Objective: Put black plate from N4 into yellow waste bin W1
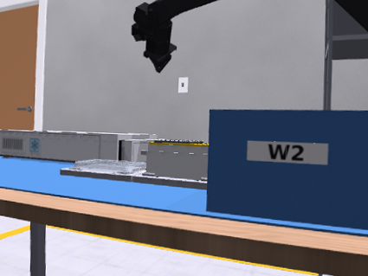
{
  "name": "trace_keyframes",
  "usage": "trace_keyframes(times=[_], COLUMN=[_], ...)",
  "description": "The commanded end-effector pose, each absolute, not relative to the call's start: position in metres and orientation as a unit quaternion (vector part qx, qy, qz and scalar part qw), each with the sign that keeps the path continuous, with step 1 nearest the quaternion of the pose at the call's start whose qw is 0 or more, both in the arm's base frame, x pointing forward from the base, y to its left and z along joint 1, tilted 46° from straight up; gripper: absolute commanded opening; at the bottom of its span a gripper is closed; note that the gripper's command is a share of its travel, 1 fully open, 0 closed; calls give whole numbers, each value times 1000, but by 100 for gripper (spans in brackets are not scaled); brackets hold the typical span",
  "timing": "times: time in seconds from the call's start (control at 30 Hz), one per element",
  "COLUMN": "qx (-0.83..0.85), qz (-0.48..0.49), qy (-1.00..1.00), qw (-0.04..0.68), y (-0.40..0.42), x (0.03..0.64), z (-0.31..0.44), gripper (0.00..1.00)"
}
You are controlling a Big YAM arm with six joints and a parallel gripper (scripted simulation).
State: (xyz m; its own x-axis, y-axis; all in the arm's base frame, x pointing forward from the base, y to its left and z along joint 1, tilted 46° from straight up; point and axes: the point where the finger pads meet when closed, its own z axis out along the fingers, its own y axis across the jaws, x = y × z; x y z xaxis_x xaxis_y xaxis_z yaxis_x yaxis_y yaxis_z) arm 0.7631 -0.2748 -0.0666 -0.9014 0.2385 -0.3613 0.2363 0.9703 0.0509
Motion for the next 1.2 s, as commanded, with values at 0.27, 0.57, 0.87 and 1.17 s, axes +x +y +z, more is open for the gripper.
trace_keyframes(times=[0.27, 0.57, 0.87, 1.17], qx=[101, 75, 52, 35], qz=[28, 58, 91, 136], qy=[980, 984, 986, 986], qw=[170, 148, 130, 86], y=[-286, -269, -264, -240], x=[735, 704, 694, 649], z=[-23, -13, 13, 10], gripper=[0, 0, 0, 0])
